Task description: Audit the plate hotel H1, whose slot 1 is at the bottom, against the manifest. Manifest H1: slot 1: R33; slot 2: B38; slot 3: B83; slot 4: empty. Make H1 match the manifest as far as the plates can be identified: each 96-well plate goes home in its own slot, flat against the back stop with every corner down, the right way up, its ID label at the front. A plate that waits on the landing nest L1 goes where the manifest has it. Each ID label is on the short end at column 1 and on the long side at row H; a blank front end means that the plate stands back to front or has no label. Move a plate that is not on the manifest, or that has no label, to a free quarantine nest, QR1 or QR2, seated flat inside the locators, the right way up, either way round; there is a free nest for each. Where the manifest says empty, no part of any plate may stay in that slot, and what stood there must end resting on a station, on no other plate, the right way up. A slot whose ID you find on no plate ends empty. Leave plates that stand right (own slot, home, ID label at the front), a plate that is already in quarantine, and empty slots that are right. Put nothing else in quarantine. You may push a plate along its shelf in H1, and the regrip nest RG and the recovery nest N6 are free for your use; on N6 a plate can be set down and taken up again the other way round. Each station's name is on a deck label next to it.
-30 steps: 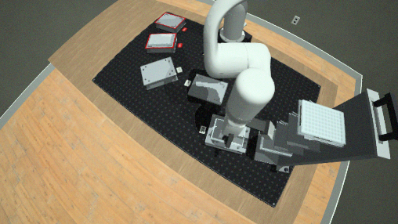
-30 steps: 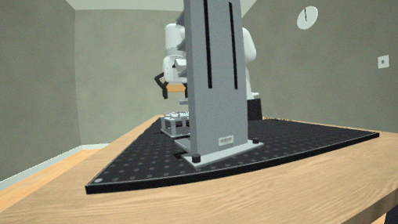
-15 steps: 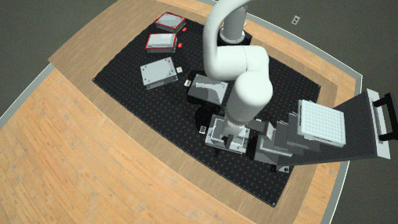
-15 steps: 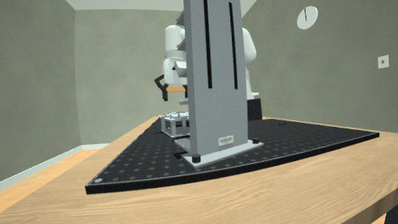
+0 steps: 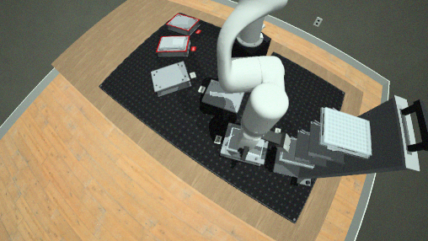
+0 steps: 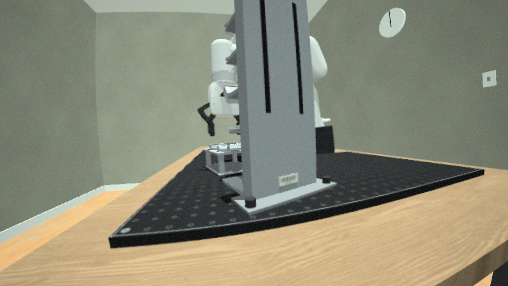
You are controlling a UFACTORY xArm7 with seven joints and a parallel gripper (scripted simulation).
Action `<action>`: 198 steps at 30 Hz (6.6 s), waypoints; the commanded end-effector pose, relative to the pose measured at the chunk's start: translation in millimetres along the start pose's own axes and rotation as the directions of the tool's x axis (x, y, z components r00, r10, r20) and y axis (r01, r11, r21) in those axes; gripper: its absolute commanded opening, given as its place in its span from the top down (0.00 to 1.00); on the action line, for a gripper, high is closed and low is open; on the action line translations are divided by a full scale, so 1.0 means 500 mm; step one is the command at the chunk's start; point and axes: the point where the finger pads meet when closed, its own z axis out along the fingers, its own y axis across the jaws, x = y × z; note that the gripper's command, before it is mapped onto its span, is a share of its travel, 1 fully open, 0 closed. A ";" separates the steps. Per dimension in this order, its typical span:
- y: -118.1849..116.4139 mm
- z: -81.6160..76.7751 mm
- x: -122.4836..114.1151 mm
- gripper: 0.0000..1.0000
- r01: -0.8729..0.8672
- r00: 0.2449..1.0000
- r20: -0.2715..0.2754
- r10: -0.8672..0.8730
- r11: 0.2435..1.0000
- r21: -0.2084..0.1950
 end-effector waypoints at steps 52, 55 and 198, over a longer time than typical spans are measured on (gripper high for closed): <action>0.004 0.063 0.001 0.00 0.000 1.000 0.000 0.000 1.000 -0.005; 0.004 0.063 0.001 0.00 0.000 1.000 0.000 0.000 1.000 -0.005; 0.004 -0.020 0.001 1.00 0.000 1.000 0.000 0.000 1.000 -0.005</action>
